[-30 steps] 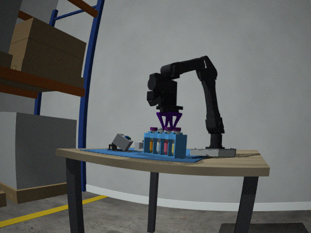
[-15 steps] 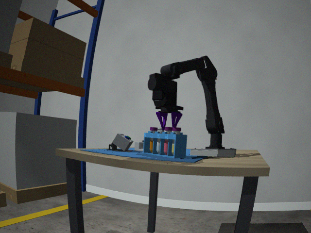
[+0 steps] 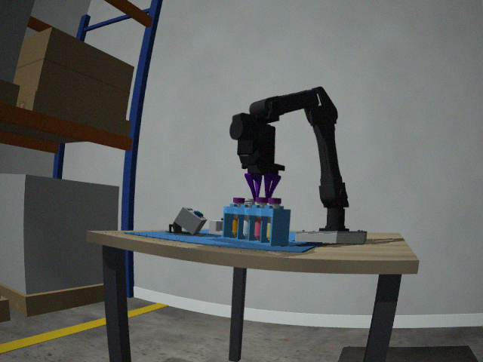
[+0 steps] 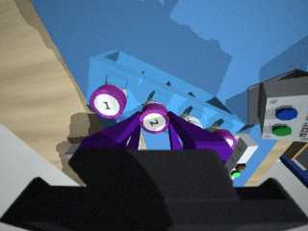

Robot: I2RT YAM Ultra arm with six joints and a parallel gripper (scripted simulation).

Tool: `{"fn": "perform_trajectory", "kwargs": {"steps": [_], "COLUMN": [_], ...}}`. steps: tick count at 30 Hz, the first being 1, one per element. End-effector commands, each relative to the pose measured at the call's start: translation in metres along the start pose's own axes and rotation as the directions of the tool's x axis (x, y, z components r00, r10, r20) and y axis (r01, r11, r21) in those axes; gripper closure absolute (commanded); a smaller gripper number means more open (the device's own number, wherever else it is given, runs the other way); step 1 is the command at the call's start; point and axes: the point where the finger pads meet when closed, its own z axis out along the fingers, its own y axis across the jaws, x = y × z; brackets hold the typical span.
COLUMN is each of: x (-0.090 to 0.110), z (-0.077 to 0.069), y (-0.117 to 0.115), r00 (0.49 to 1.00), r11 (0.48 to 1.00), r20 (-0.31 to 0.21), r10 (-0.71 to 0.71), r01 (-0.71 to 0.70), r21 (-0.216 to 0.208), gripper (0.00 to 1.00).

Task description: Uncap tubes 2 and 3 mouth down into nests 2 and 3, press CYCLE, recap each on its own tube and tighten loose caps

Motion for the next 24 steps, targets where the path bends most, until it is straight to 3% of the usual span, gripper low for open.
{"fn": "perform_trajectory", "kwargs": {"steps": [1,10,16,18,24], "x": [-0.0012,-0.0012,-0.0011,-0.0011,-0.0011], "z": [-0.0042,-0.0042,-0.0042,-0.0042,-0.0043], "y": [-0.0006,-0.0006,-0.0007,-0.0007,-0.0007], "r00": [1.0,1.0,0.98,0.98,0.922], "r11": [1.0,1.0,0.98,0.98,0.922], "r20": [0.014,0.014,0.015,0.015,0.015], "r10": [-0.002,-0.002,0.197,0.197,0.388], "r01": [0.002,0.002,-0.197,-0.197,-0.388], "r21": [0.005,0.005,0.002,0.002,-0.001], "gripper": [1.0,1.0,1.0,1.0,1.0]}}
